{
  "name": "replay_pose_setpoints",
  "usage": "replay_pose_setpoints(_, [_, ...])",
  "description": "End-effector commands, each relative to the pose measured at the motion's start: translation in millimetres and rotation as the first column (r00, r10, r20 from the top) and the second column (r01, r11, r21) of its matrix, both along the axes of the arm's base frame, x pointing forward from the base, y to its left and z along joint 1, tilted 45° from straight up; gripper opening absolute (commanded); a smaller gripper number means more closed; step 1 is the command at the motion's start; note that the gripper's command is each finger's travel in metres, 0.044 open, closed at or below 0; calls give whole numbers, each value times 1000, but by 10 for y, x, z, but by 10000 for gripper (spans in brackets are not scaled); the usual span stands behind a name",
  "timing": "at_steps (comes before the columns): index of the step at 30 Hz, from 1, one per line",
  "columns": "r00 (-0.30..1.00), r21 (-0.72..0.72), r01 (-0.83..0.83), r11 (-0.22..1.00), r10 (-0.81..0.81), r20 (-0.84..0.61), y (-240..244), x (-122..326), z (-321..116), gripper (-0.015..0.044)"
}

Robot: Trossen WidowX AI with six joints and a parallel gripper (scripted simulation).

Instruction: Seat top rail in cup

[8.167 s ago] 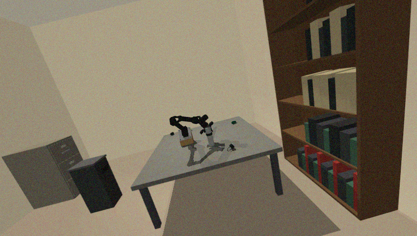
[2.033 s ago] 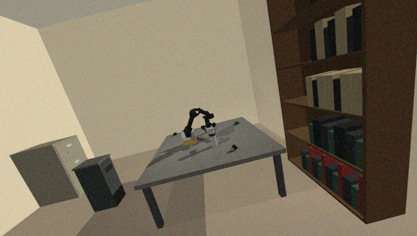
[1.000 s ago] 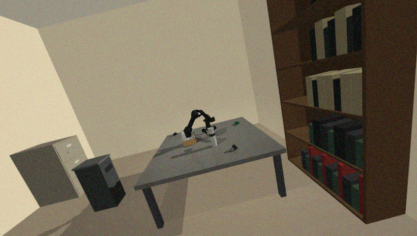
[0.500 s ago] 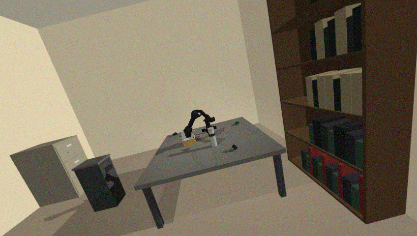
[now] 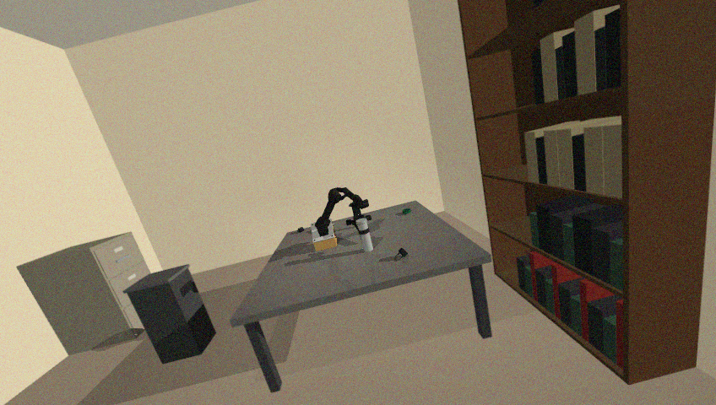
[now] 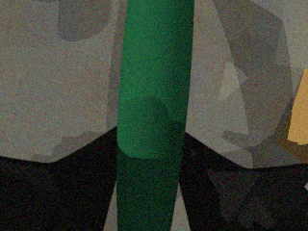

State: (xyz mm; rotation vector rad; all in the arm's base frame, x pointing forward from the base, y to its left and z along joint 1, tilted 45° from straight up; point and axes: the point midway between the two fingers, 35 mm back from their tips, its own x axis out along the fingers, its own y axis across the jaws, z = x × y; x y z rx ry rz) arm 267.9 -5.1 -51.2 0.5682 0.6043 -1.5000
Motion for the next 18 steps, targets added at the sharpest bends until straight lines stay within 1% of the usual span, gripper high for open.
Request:
replay_pose_setpoints(1, [1000,-42,-12,999,12,-3,89,24,94,0])
replay_pose_setpoints(14, [1000,-227,-30,973,31,-2,346,68,528,0])
replay_pose_setpoints(18, [999,-248,-36,968,37,0,379,76,584,0])
